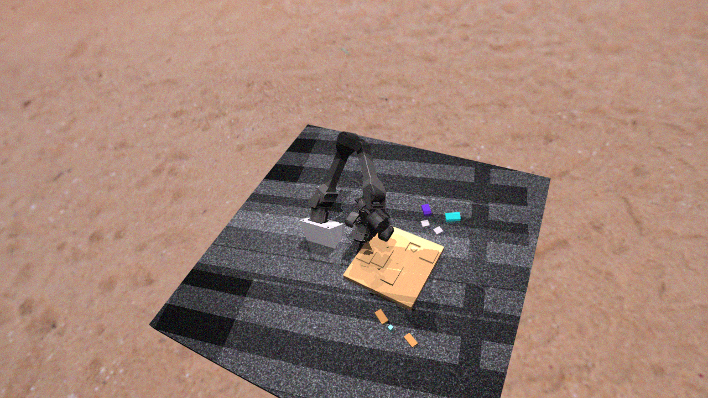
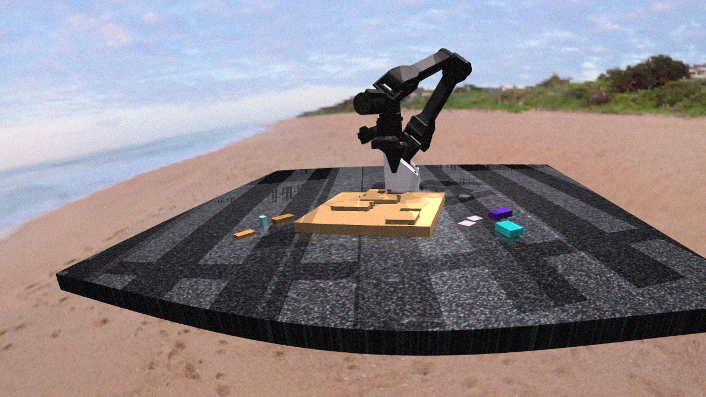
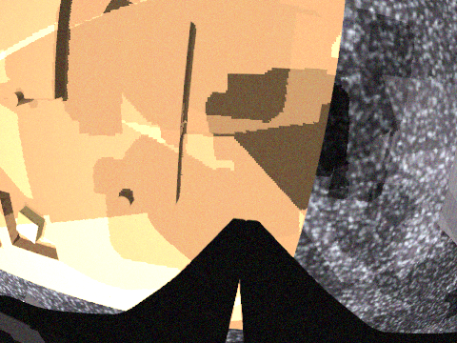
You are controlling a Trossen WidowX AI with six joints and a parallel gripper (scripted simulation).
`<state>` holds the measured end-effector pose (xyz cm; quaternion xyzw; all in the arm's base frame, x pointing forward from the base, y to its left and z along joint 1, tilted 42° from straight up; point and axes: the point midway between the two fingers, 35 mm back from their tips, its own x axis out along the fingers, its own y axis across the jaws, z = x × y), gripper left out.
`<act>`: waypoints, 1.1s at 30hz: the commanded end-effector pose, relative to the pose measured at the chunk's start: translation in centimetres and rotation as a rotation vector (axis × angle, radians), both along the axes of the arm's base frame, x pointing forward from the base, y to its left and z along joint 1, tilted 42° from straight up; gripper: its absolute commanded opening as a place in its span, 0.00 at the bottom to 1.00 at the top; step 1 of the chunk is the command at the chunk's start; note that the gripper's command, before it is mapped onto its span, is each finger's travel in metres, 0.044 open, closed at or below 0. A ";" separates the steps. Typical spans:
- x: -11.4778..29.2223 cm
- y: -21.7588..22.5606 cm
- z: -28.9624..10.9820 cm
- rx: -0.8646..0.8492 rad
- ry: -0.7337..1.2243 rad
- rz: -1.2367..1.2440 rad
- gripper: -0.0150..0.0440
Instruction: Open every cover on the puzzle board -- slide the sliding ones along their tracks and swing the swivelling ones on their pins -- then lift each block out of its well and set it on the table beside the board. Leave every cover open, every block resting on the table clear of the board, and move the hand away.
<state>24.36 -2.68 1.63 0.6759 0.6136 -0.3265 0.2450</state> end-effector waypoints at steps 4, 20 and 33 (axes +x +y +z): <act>-0.1 0.0 -0.1 -0.002 0.007 -0.004 0.25; -0.1 0.0 -0.1 -0.002 0.007 -0.004 0.25; 0.0 0.8 -1.0 -0.003 0.007 -0.004 0.25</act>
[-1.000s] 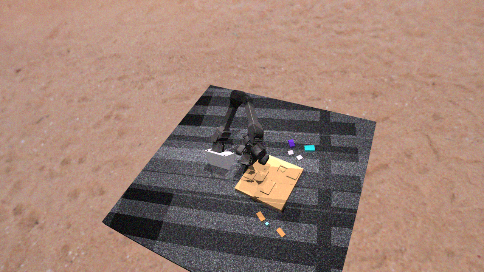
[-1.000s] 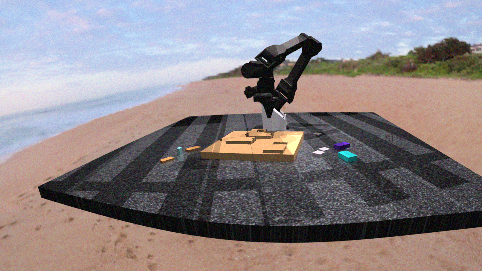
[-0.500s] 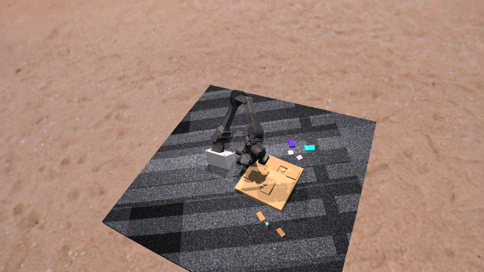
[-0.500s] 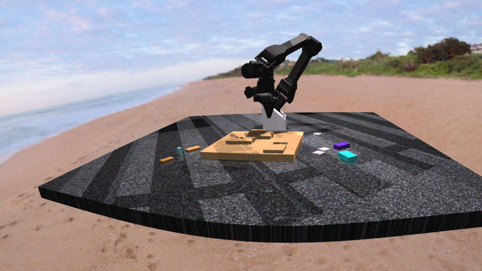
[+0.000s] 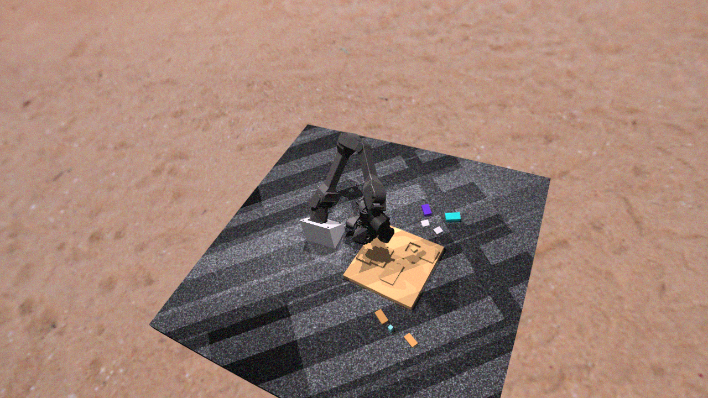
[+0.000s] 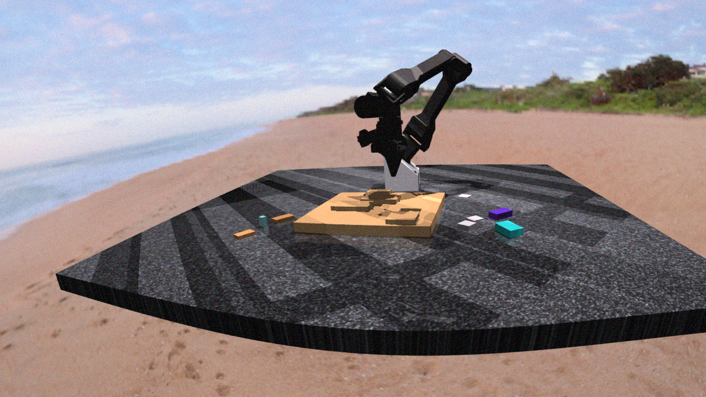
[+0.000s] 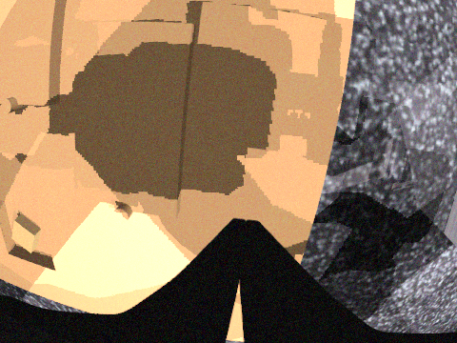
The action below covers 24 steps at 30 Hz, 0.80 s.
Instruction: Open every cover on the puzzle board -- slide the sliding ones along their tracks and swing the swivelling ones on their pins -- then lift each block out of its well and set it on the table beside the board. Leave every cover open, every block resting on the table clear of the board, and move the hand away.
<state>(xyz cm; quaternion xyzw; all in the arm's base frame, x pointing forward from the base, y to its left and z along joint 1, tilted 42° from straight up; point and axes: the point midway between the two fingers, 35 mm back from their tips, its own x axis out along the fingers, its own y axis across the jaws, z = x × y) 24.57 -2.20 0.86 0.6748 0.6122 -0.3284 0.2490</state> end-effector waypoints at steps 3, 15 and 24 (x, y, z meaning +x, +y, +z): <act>-0.2 0.5 -0.5 0.006 0.009 -0.006 0.25; -0.1 1.3 -1.4 0.006 0.009 -0.006 0.25; -0.1 1.9 -2.1 0.007 0.009 -0.006 0.25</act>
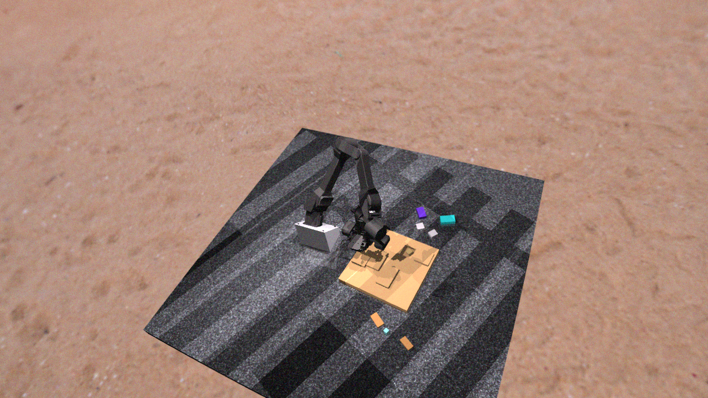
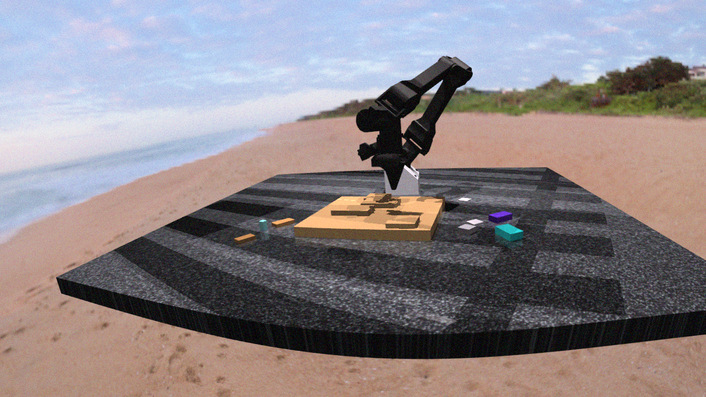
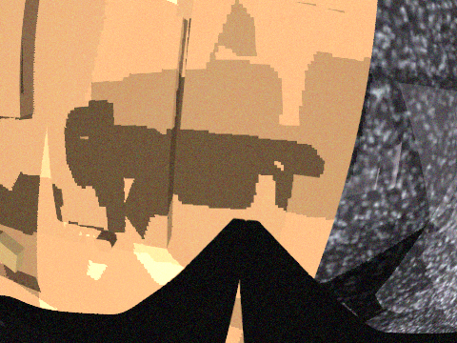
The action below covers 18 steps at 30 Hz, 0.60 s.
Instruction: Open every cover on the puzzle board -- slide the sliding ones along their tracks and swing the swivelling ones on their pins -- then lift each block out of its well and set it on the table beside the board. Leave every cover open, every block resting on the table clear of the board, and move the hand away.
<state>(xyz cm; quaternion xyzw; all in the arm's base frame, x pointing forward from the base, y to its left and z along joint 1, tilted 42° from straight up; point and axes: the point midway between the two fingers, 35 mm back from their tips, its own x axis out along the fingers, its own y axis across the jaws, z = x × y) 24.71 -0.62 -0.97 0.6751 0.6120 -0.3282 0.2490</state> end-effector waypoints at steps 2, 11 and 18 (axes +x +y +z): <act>-0.2 0.4 -0.4 0.006 0.009 -0.005 0.25; -0.2 1.1 -1.0 0.007 0.009 -0.005 0.25; -0.3 1.5 -1.5 0.008 0.009 -0.005 0.25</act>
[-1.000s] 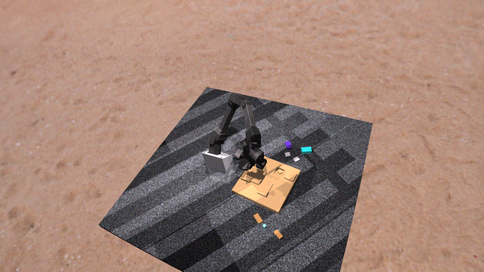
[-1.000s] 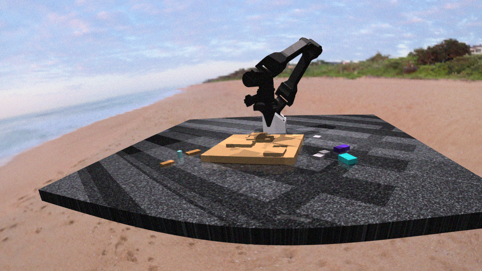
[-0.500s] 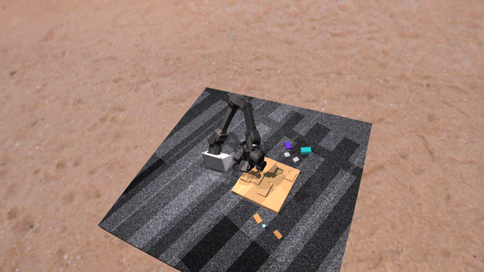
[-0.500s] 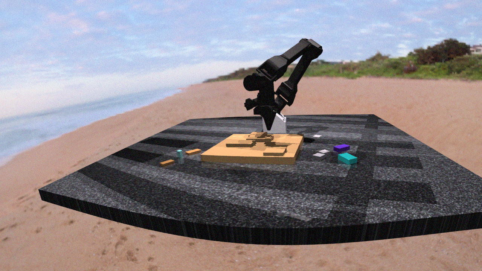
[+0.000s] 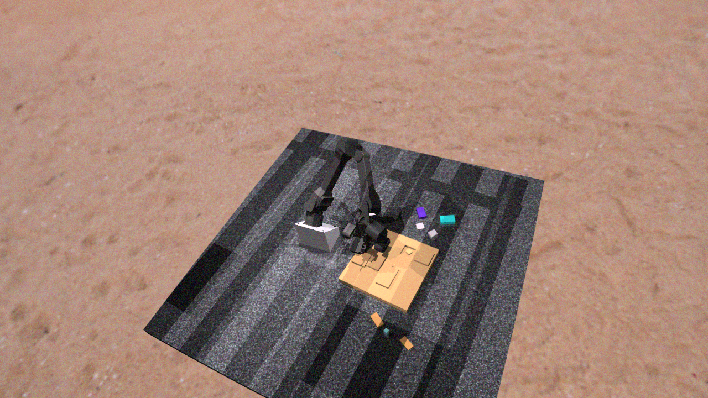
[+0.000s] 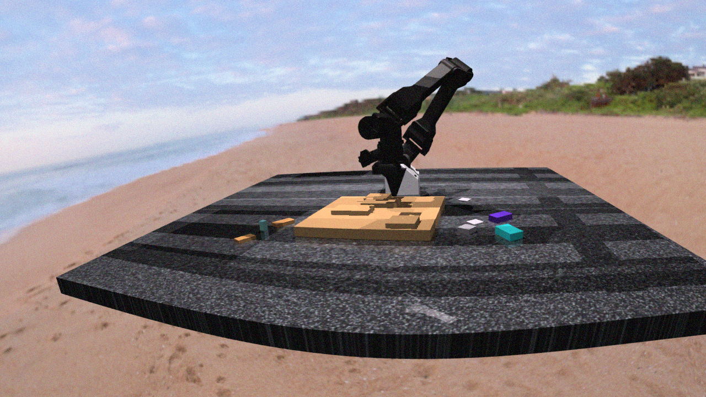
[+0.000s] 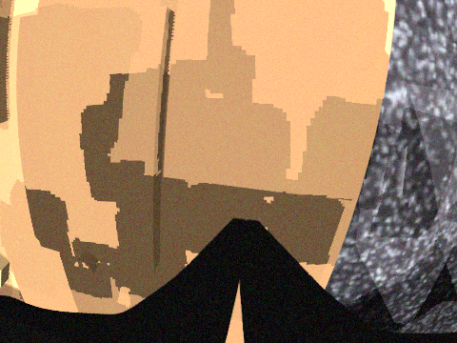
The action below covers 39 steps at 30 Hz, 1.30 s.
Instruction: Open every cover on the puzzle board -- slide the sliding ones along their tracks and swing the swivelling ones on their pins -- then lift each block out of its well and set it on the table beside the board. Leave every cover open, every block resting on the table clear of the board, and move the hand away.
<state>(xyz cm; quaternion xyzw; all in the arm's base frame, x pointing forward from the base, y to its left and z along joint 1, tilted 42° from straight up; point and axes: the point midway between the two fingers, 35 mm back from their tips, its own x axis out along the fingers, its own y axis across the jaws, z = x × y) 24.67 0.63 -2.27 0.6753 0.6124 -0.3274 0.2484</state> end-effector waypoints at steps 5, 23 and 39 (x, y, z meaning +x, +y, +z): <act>-0.3 0.6 -0.5 0.007 0.010 -0.005 0.25; -0.3 -0.7 -1.5 0.002 0.009 -0.006 0.25; -0.4 -1.9 -2.6 -0.001 0.009 -0.007 0.25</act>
